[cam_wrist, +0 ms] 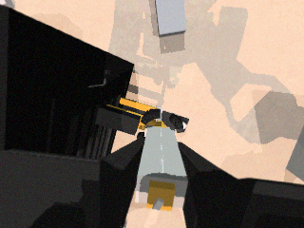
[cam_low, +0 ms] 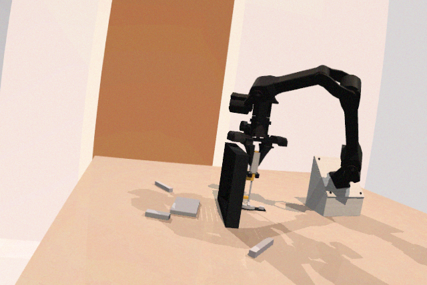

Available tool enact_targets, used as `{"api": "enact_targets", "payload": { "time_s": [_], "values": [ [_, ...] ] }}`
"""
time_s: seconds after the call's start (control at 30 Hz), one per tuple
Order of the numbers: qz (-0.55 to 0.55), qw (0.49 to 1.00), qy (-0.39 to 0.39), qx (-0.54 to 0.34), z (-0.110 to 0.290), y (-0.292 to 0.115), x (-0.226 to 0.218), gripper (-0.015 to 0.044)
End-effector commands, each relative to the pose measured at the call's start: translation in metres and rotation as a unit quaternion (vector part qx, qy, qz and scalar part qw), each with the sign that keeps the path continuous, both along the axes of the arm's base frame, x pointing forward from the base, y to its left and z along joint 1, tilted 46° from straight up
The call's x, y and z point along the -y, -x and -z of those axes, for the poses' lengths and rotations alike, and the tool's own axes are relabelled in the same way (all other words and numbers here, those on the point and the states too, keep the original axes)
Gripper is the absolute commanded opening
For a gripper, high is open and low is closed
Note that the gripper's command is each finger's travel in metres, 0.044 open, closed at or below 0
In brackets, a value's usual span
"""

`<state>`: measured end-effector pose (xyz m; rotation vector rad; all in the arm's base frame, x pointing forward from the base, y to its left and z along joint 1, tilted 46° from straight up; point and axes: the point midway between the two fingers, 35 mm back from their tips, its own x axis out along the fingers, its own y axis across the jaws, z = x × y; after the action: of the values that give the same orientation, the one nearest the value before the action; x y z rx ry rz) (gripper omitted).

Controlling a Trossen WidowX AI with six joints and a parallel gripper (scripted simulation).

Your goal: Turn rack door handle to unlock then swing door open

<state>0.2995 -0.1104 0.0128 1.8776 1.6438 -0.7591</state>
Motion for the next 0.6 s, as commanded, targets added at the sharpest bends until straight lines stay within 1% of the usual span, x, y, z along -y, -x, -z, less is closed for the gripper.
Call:
{"api": "enact_targets", "payload": {
  "time_s": [0.0,0.2,0.27,0.57],
  "values": [
    [0.062,0.996,-0.011,-0.06,0.0001,-0.0002,-0.0013,0.0015],
    [0.166,0.972,-0.027,-0.162,0.0001,-0.0002,-0.0013,0.0015],
    [0.188,0.964,-0.03,-0.184,0.0002,-0.0002,-0.0013,0.0015],
    [0.191,0.963,-0.03,-0.187,0.0002,-0.0002,-0.0013,0.0015]
  ]
}}
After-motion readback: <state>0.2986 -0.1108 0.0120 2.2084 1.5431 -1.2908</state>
